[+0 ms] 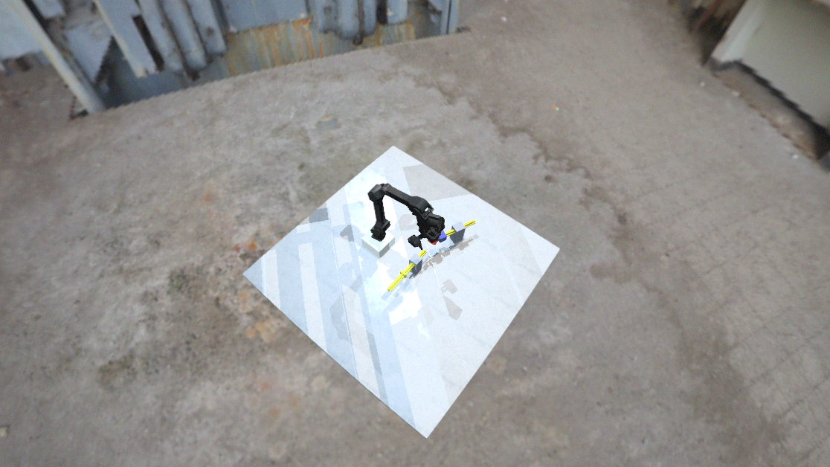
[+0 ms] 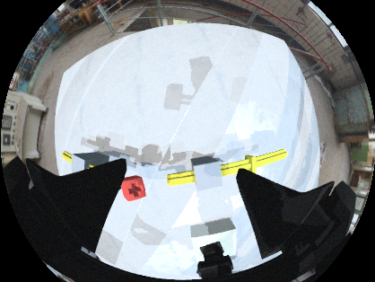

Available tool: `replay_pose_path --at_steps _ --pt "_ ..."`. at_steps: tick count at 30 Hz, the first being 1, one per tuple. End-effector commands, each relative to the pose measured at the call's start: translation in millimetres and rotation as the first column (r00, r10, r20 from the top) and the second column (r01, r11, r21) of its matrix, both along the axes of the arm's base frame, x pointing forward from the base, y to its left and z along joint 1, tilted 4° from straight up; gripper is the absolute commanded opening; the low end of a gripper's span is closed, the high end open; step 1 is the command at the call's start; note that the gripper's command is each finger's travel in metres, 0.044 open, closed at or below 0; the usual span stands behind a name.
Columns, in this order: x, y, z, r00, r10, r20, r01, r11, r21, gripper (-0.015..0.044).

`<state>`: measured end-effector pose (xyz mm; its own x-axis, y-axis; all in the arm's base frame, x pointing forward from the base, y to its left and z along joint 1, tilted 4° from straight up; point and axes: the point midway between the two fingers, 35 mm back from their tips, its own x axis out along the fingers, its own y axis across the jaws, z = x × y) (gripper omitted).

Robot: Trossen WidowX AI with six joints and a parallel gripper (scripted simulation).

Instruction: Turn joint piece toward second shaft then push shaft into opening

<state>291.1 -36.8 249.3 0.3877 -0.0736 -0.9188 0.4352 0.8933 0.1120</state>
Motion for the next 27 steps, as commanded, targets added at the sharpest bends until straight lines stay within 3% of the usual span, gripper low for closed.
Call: replay_pose_path --at_steps 1,9,18,27 --pt "-9.2 16.8 -18.4 0.987 0.105 -0.123 -0.103 0.994 0.021 0.0440" --pt "-29.9 41.7 -39.4 0.918 0.264 -0.296 -0.253 0.964 0.075 0.0440" --pt "-30.4 42.3 -39.9 0.914 0.272 -0.299 -0.261 0.962 0.076 0.0440" --pt "-29.6 42.3 -42.9 0.822 0.482 -0.302 -0.490 0.870 0.053 0.0440"
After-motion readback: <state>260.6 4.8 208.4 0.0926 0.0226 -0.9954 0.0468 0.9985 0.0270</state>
